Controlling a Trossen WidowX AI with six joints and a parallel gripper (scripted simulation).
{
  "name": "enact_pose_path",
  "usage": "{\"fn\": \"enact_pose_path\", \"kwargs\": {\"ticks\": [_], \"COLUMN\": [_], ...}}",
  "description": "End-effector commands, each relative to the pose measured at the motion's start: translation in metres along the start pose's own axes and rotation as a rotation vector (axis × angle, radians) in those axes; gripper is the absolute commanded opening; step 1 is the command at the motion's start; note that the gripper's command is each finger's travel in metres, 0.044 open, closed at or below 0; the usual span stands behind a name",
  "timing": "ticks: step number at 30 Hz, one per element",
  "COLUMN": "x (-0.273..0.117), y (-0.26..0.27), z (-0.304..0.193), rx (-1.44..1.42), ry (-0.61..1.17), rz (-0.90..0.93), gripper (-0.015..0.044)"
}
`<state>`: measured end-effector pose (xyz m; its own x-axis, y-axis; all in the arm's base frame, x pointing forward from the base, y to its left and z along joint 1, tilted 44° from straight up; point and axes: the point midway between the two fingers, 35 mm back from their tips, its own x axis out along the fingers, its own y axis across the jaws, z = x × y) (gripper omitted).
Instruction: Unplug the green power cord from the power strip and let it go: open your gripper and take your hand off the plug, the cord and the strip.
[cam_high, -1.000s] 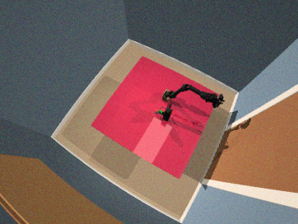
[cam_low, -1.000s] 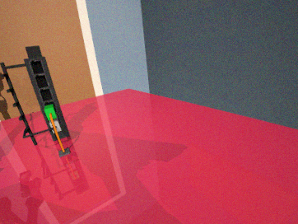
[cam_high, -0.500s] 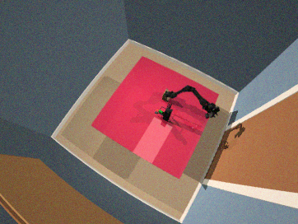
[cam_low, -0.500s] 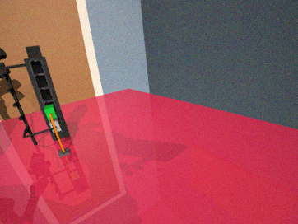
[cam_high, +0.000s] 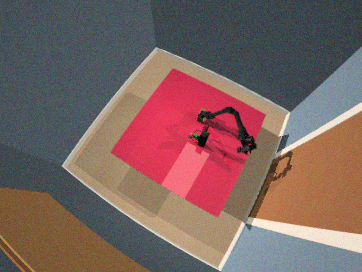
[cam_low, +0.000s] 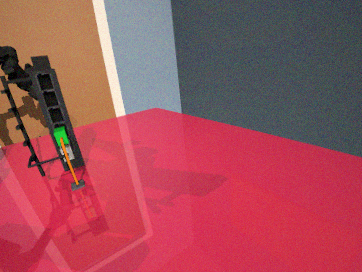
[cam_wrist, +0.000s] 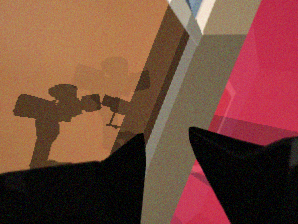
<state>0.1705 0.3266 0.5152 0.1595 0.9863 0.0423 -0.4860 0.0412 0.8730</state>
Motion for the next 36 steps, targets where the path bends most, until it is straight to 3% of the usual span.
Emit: {"fn": "enact_pose_path", "kwargs": {"ticks": [1, 17, 36], "x": [0.001, -0.063, -0.235], "y": [-0.050, -0.221, -0.396], "z": [0.024, 0.104, 0.121], "rx": [0.015, 0.142, 0.520], "ry": [-0.045, -0.216, -0.400], "rz": [-0.119, -0.512, -0.895], "gripper": [0.0160, 0.0160, 0.0160]}}
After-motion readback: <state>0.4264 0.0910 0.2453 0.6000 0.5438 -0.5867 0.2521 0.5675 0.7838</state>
